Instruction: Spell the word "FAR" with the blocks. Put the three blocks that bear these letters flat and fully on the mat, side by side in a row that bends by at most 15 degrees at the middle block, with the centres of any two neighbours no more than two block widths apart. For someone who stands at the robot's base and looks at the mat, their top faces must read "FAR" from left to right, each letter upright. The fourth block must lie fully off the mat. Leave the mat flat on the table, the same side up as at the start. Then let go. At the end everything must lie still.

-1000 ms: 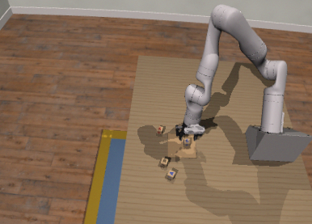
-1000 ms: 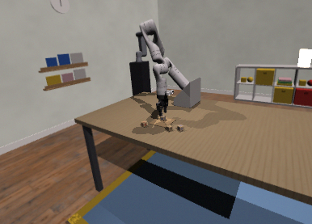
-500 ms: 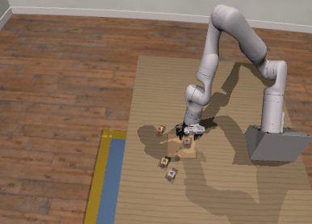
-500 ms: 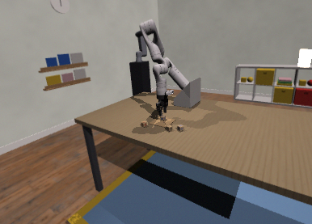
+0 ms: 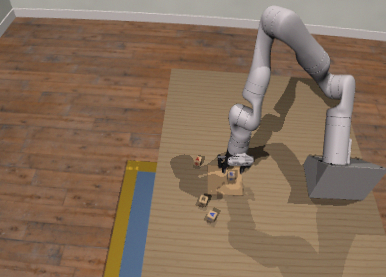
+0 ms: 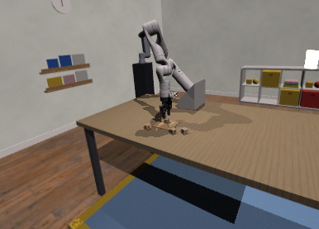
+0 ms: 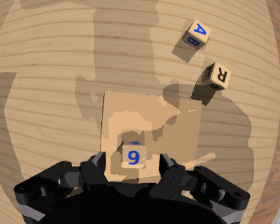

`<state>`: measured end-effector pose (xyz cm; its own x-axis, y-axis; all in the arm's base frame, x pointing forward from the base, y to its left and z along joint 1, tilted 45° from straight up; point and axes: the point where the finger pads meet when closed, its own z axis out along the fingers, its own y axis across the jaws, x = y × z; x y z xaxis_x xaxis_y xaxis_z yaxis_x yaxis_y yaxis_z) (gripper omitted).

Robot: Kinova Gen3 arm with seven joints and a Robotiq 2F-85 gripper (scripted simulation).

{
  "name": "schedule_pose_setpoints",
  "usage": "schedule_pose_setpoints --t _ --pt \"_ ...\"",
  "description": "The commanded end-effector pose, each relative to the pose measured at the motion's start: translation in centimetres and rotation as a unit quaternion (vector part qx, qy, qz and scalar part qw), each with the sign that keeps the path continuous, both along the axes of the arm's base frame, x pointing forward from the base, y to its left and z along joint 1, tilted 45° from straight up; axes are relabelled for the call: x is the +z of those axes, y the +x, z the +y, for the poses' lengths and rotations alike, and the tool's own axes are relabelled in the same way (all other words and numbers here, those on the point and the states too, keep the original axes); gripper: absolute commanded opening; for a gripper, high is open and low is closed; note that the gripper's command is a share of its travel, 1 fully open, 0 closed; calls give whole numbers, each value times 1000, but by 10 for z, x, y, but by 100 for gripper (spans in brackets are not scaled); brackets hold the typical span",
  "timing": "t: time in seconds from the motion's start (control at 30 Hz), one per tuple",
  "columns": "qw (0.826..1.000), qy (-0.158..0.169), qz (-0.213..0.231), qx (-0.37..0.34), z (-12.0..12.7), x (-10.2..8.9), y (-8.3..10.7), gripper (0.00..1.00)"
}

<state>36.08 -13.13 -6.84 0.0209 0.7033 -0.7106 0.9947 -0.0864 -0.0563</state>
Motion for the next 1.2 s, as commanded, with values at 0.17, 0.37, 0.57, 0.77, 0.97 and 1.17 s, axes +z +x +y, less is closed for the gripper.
schedule_pose_setpoints --t 0.17,0.37,0.57,0.77,0.97,1.17 --pt "1000 1 -2 0 -2 1 1 67" --pt "1000 1 -2 0 -2 1 1 67" --pt "1000 1 -2 0 -2 1 1 67" --pt "1000 1 -2 0 -2 1 1 67" --pt "1000 1 -3 0 -1 1 3 67" --pt "1000 1 -3 1 -1 1 4 67"
